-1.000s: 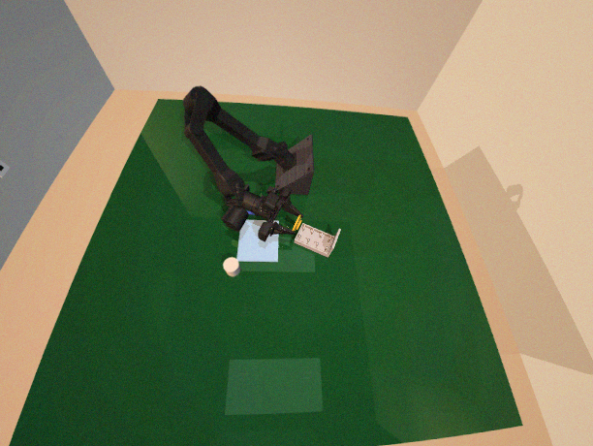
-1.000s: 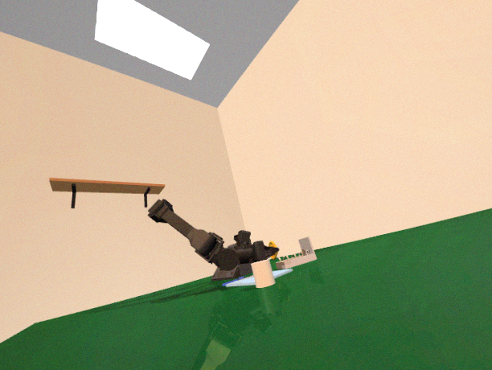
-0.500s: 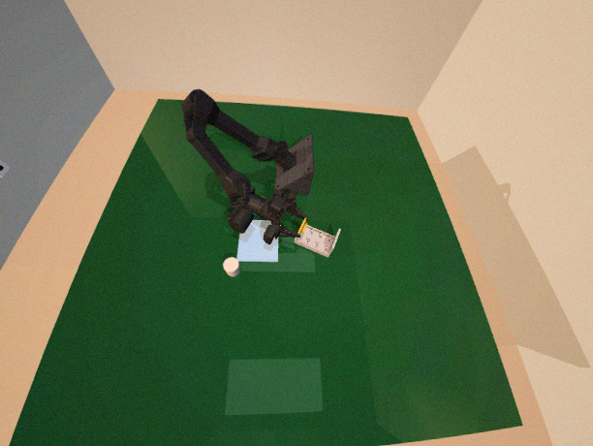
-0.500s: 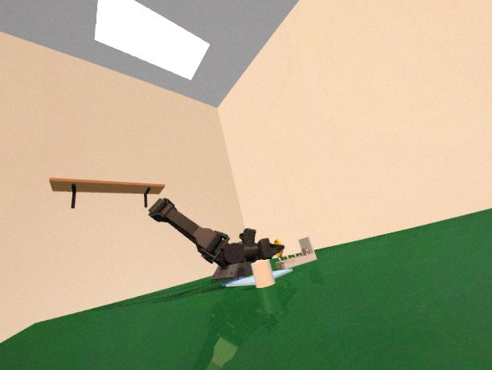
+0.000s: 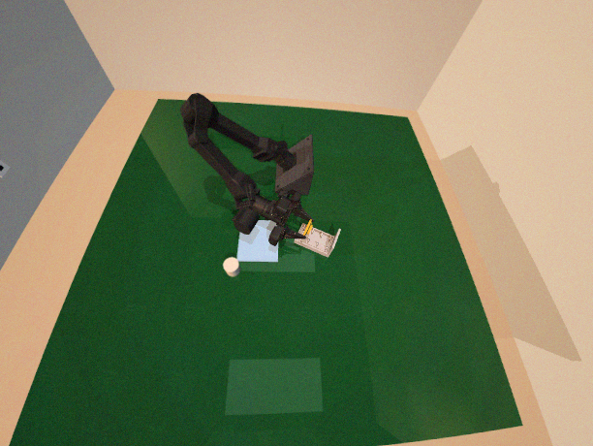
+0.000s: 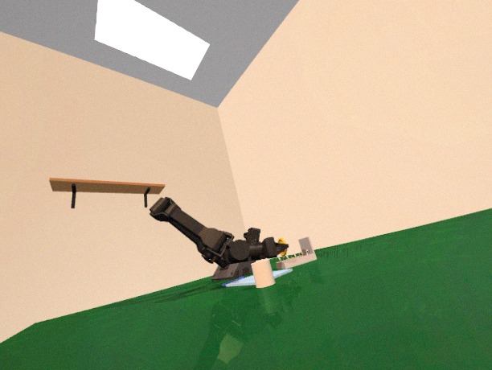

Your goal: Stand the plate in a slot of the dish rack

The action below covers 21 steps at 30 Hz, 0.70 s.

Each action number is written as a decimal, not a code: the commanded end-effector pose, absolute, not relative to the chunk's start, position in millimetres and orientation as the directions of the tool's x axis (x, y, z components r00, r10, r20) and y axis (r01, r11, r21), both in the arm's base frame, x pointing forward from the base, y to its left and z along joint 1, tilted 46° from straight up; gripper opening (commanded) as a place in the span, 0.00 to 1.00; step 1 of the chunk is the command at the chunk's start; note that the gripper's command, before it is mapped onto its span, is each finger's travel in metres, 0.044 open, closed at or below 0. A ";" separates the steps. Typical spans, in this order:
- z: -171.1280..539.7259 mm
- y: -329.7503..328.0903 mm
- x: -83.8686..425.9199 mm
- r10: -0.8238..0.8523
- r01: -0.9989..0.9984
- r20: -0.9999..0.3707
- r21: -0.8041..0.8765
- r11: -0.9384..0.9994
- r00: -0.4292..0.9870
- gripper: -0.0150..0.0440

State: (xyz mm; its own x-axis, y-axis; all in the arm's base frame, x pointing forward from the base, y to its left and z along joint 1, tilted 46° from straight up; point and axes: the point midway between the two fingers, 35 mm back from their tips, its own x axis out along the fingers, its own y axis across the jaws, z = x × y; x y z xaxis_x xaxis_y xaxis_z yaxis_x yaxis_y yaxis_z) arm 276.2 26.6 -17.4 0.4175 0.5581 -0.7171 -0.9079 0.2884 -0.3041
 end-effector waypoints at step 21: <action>-33.1 16.8 276.4 0.549 -0.906 -0.721 -0.306 0.294 0.422 0.25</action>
State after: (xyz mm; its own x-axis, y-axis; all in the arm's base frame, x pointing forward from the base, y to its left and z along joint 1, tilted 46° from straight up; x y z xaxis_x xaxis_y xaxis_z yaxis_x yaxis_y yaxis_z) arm 276.4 16.8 -33.8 0.4210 0.5502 -0.7211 -0.9062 0.2909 -0.3070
